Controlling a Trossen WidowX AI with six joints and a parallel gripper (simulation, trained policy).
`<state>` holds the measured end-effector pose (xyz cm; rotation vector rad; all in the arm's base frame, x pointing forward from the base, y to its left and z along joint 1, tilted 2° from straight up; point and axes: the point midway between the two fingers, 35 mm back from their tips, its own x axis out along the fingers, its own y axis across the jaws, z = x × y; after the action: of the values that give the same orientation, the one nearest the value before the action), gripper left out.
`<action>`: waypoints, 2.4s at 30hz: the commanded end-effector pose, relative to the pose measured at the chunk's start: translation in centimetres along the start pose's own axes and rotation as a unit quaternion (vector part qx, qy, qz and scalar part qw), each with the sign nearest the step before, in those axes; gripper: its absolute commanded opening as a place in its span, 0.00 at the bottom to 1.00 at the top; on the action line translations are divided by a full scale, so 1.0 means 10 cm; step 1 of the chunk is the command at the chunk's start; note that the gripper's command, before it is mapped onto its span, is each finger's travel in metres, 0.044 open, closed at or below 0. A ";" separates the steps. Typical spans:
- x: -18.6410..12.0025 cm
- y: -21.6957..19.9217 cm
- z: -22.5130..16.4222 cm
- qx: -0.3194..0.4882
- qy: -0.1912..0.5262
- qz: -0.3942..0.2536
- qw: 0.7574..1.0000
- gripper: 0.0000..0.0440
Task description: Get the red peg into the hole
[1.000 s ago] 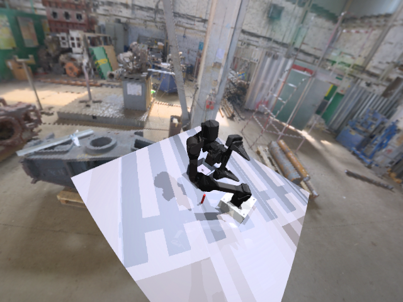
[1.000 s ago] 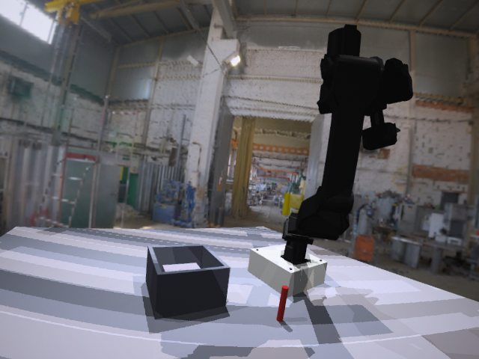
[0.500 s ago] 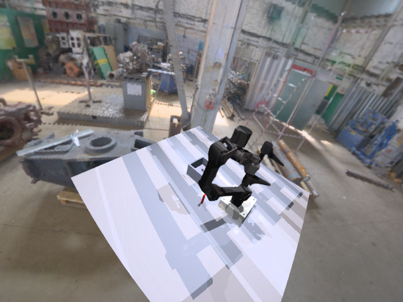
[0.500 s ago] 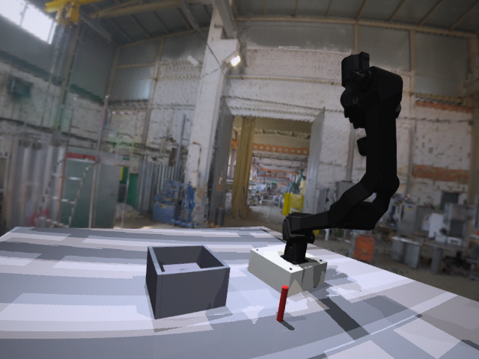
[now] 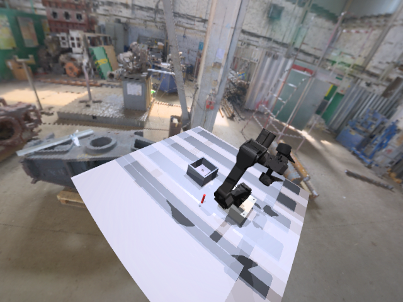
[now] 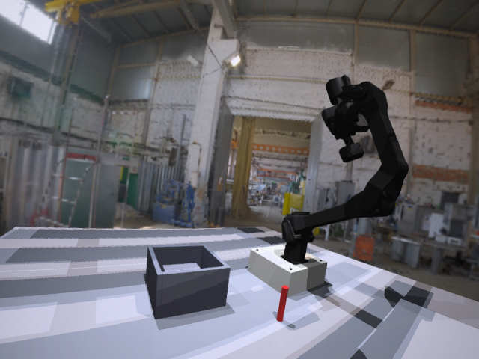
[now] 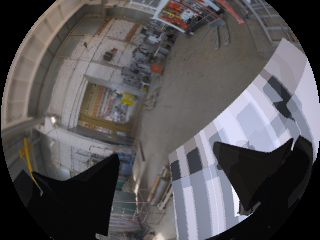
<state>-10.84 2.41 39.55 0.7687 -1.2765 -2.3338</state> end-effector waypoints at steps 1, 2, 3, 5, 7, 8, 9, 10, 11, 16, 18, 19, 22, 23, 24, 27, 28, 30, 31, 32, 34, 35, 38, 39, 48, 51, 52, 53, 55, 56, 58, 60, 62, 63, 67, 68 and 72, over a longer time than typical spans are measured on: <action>0.22 0.07 -0.27 -0.038 0.059 -0.006 0.998 1.00; 0.26 0.08 -0.33 -0.047 0.071 -0.006 0.996 1.00; 0.29 0.10 -0.40 -0.057 0.084 -0.007 0.995 1.00; 0.35 0.12 -0.52 -0.077 0.108 -0.007 0.991 1.00; 0.41 0.13 -0.65 -0.097 0.132 -0.007 0.986 1.00; 0.43 0.14 -0.71 -0.108 0.144 -0.007 0.984 1.00; 0.45 0.15 -0.78 -0.118 0.155 -0.007 0.981 1.00; 0.47 0.15 -0.85 -0.129 0.167 -0.006 0.977 1.00; 0.48 0.16 -0.91 -0.140 0.178 -0.006 0.974 1.00; 0.52 0.16 -1.25 -0.196 0.233 -0.001 0.952 1.00; 0.52 0.15 -1.39 -0.219 0.254 0.001 0.942 1.00; 0.52 0.15 -1.45 -0.231 0.264 0.002 0.936 1.00; 0.50 0.12 -1.66 -0.267 0.295 0.007 0.917 1.00; 0.48 0.11 -1.72 -0.279 0.305 0.009 0.911 1.00; 0.47 0.10 -1.78 -0.291 0.314 0.011 0.904 1.00; 0.41 0.06 -1.97 -0.327 0.341 0.018 0.881 1.00; 0.39 0.04 -2.04 -0.339 0.350 0.021 0.873 1.00; 0.34 0.00 -2.16 -0.363 0.367 0.026 0.856 1.00; 0.31 -0.03 -2.22 -0.375 0.375 0.029 0.847 1.00; 0.28 -0.05 -2.28 -0.387 0.383 0.032 0.838 1.00; 0.21 -0.10 -2.39 -0.410 0.399 0.038 0.819 1.00; 0.17 -0.13 -2.44 -0.422 0.406 0.041 0.809 1.00; 0.05 -0.23 -2.60 -0.455 0.428 0.052 0.779 1.00; 0.00 -0.27 -2.65 -0.466 0.435 0.055 0.768 1.00; -0.44 -0.64 -2.97 -0.551 0.489 0.089 0.671 1.00; -0.59 -0.79 -3.03 -0.575 0.503 0.099 0.637 1.00; -0.64 -0.84 -3.04 -0.583 0.508 0.102 0.626 1.00; -0.69 -0.90 -3.05 -0.591 0.512 0.106 0.615 1.00; -0.79 -1.01 -3.07 -0.606 0.520 0.111 0.592 1.00; -0.84 -1.06 -3.08 -0.613 0.523 0.114 0.581 1.00; -0.93 -1.18 -3.08 -0.627 0.529 0.119 0.559 1.00; -1.01 -1.30 -3.07 -0.641 0.534 0.123 0.538 1.00; -1.09 -1.43 -3.06 -0.654 0.538 0.126 0.516 1.00; -1.13 -1.49 -3.05 -0.660 0.540 0.128 0.506 1.00; -1.26 -1.75 -2.99 -0.685 0.543 0.132 0.467 1.00; -1.29 -1.82 -2.97 -0.691 0.543 0.133 0.457 1.00; -1.37 -2.08 -2.90 -0.714 0.542 0.136 0.422 1.00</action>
<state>16.72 0.06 14.60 0.8833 0.9888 -1.1708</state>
